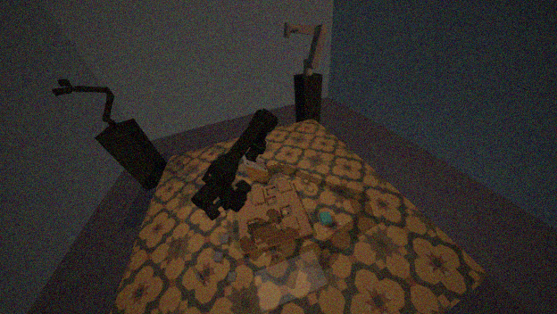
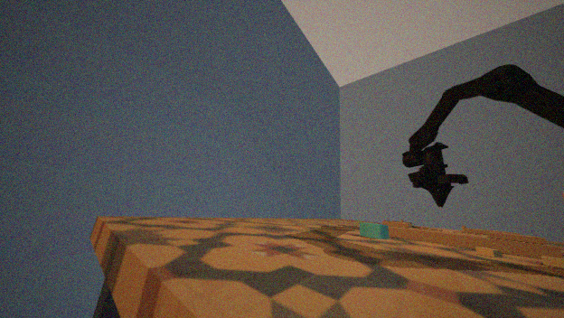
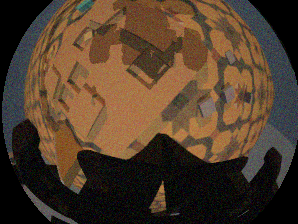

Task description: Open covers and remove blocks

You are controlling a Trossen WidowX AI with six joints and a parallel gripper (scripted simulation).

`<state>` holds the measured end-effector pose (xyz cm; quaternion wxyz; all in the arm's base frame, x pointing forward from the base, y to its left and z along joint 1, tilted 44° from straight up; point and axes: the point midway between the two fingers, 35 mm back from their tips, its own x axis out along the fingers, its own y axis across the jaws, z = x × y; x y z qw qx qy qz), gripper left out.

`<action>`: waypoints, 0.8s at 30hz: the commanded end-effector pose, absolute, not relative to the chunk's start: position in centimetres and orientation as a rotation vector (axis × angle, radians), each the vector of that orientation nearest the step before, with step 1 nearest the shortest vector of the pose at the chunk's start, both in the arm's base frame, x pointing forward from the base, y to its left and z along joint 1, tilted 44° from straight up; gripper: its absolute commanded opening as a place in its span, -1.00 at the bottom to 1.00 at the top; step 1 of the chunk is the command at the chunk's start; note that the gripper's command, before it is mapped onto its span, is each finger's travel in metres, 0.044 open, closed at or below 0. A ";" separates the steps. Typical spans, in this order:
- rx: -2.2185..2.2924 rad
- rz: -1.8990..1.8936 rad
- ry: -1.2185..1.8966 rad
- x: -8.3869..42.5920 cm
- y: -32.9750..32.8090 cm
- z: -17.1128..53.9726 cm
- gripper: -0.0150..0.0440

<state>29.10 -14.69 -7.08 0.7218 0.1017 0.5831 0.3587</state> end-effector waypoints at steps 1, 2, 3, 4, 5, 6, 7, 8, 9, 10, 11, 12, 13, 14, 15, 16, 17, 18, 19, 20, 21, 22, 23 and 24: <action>0.209 0.812 1.276 30.0 -13.4 -6.0 -0.49; 0.201 0.817 1.271 30.3 -13.1 -5.6 -0.49; 0.194 0.823 1.266 30.6 -12.8 -5.3 -0.49; 0.186 0.828 1.261 30.9 -12.4 -4.9 -0.49; 0.195 0.820 1.266 30.9 -12.3 -4.8 -0.49; 0.215 0.805 1.276 31.1 -12.1 -4.6 -0.49; 0.244 0.782 1.290 31.4 -11.8 -4.3 -0.49; 0.275 0.757 1.306 31.6 -11.5 -4.0 -0.49; 0.306 0.732 1.320 31.9 -11.2 -3.7 -0.49; 0.337 0.707 1.335 32.2 -10.8 -3.3 -0.49; 0.368 0.682 1.348 32.4 -10.5 -3.0 -0.49; 0.399 0.657 1.362 32.7 -10.1 -2.7 -0.49; 0.430 0.632 1.375 32.9 -9.7 -2.3 -0.49; 0.462 0.607 1.388 33.1 -9.4 -2.0 -0.49; 0.494 0.581 1.401 33.3 -9.0 -1.6 -0.49; 0.526 0.555 1.414 33.6 -8.6 -1.3 -0.49; 0.558 0.529 1.427 33.8 -8.2 -0.9 -0.49; 0.591 0.503 1.439 34.0 -7.8 -0.5 -0.49; 0.623 0.476 1.451 34.2 -7.3 -0.2 -0.49; 0.656 0.450 1.463 34.4 -6.9 0.2 -0.49; 0.688 0.423 1.474 34.5 -6.5 0.5 -0.49; 0.721 0.397 1.485 34.7 -6.1 0.9 -0.49; 0.754 0.370 1.496 34.9 -5.6 1.3 -0.49; 0.787 0.343 1.506 35.0 -5.2 1.6 -0.49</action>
